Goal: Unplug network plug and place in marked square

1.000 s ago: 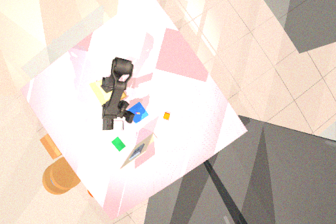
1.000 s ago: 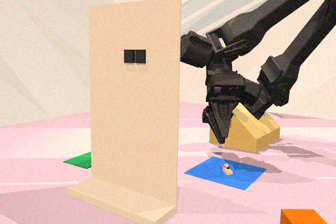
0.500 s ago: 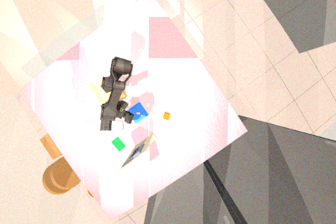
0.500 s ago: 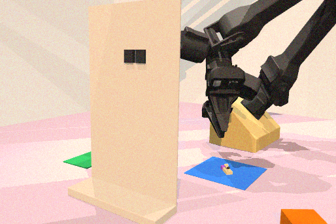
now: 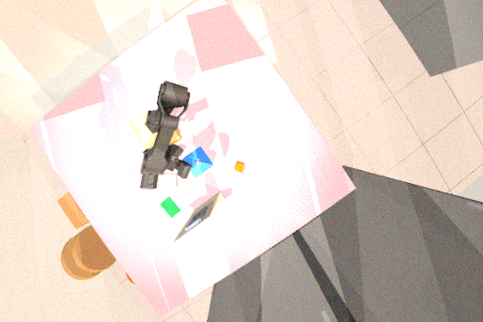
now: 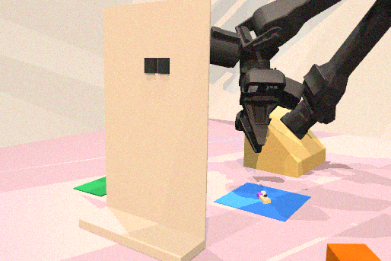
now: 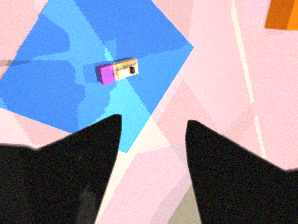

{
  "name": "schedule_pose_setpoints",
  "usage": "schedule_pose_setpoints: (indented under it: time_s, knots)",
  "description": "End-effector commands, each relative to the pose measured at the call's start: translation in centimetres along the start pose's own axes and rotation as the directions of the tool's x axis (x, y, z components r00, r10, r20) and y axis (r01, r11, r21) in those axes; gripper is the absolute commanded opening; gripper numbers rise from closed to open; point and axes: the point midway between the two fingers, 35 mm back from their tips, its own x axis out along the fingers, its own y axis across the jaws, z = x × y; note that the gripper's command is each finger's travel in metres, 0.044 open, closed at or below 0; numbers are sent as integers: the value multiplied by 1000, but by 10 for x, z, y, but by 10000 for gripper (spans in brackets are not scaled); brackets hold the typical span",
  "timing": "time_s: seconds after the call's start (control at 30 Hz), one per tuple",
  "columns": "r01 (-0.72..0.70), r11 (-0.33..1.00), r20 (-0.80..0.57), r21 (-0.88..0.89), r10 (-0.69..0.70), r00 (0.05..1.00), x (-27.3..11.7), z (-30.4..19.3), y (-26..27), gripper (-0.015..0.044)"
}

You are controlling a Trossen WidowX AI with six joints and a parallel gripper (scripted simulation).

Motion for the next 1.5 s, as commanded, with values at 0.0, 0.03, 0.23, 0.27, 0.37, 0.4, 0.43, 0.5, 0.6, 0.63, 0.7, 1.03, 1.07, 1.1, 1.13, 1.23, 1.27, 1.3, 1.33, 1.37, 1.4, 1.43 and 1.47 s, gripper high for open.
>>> schedule_pose_setpoints:
  time_s: [0.0, 0.03, 0.23, 0.27, 0.37, 0.4, 0.43, 0.5, 0.6, 0.63, 0.7, 1.03, 1.07, 1.1, 1.13, 1.23, 1.27, 1.3, 1.33, 1.37, 1.4, 1.43, 1.47]
  knots:
    - [-1, 1000, -4, -11, 1, 1000, -4, -1, -4, 156]
    - [-1, 1000, -4, -11, 1, 1000, -5, -1, -4, 156]
    - [0, 1000, -2, -11, 0, 1000, -9, -1, -7, 156]
    - [0, 1000, -2, -11, 0, 1000, -10, 0, -8, 156]
    - [1, 1000, -1, -11, -1, 1000, -13, 0, -9, 156]
    - [1, 1000, -1, -11, -1, 1000, -14, 0, -10, 156]
    - [1, 1000, -1, -11, -1, 1000, -14, 0, -10, 156]
    - [2, 1000, 0, -11, -2, 1000, -16, 1, -11, 156]
    - [3, 1000, 1, -11, -3, 1000, -19, 1, -13, 156]
    - [3, 1000, 1, -11, -3, 1000, -19, 1, -14, 156]
    - [4, 1000, 2, -11, -4, 1000, -21, 2, -15, 156]
    - [9, 1000, 6, -11, -9, 1000, -30, 4, -21, 156]
    - [10, 1000, 7, -11, -10, 1000, -31, 5, -22, 156]
    - [11, 1000, 7, -11, -11, 1000, -32, 5, -22, 156]
    - [11, 1000, 8, -11, -11, 1000, -33, 5, -23, 156]
    - [11, 1000, 7, 3, -11, 1000, -31, 5, -21, 156]
    - [9, 1000, 4, 5, -9, 1000, -33, 5, -23, 156]
    - [8, 1000, 1, 8, -8, 1000, -35, 4, -24, 156]
    - [6, 1000, -3, 12, -6, 1000, -37, 4, -26, 156]
    - [4, 1000, -7, 16, -4, 1000, -40, 3, -28, 156]
    - [2, 1000, -12, 20, -2, 1000, -43, 2, -30, 156]
    - [0, 1000, -16, 25, 0, 1000, -46, 2, -32, 156]
    - [-1, 1000, -20, 29, 2, 1000, -49, 1, -35, 156]
